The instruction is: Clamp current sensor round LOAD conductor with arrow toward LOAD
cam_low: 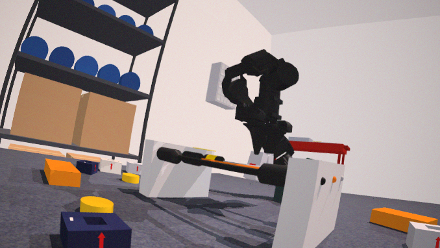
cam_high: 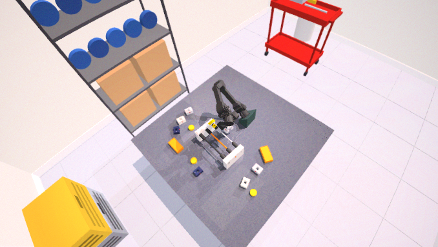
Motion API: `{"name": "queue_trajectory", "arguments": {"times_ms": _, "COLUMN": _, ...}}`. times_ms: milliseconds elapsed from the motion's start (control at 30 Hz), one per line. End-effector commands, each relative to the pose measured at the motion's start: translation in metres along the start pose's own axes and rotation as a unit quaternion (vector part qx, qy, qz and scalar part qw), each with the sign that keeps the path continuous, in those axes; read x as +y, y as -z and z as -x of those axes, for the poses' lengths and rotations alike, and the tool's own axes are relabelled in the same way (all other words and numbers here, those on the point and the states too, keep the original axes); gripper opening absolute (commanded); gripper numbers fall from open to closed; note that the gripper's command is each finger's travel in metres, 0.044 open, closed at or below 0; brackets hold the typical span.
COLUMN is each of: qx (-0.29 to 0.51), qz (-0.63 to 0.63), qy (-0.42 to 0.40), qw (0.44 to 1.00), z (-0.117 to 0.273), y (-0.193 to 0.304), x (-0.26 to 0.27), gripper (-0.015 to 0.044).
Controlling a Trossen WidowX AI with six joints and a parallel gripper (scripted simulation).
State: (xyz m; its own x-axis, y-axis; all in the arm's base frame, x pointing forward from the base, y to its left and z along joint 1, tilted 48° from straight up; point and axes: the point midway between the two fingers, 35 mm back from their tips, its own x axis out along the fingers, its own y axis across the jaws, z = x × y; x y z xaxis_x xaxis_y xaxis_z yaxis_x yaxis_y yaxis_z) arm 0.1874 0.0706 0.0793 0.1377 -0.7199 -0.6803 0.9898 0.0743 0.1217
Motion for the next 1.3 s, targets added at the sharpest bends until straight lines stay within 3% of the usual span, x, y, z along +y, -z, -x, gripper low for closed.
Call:
{"name": "queue_trajectory", "arguments": {"times_ms": 0, "qx": 0.000, "qz": -0.001, "qy": 0.000, "qw": 1.000, "z": 0.021, "y": 0.000, "x": 0.000, "gripper": 0.0000}}
{"name": "queue_trajectory", "arguments": {"times_ms": 233, "qx": -0.002, "qz": 0.001, "qy": -0.012, "qw": 1.000, "z": 0.030, "y": -0.003, "x": 0.000, "gripper": 0.0000}}
{"name": "queue_trajectory", "arguments": {"times_ms": 600, "qx": 0.001, "qz": 0.020, "qy": -0.127, "qw": 0.992, "z": 0.057, "y": -0.003, "x": 0.007, "gripper": 0.0000}}
{"name": "queue_trajectory", "arguments": {"times_ms": 1267, "qx": 0.002, "qz": 0.020, "qy": -0.130, "qw": 0.991, "z": 0.039, "y": 0.002, "x": 0.045, "gripper": 0.0000}}
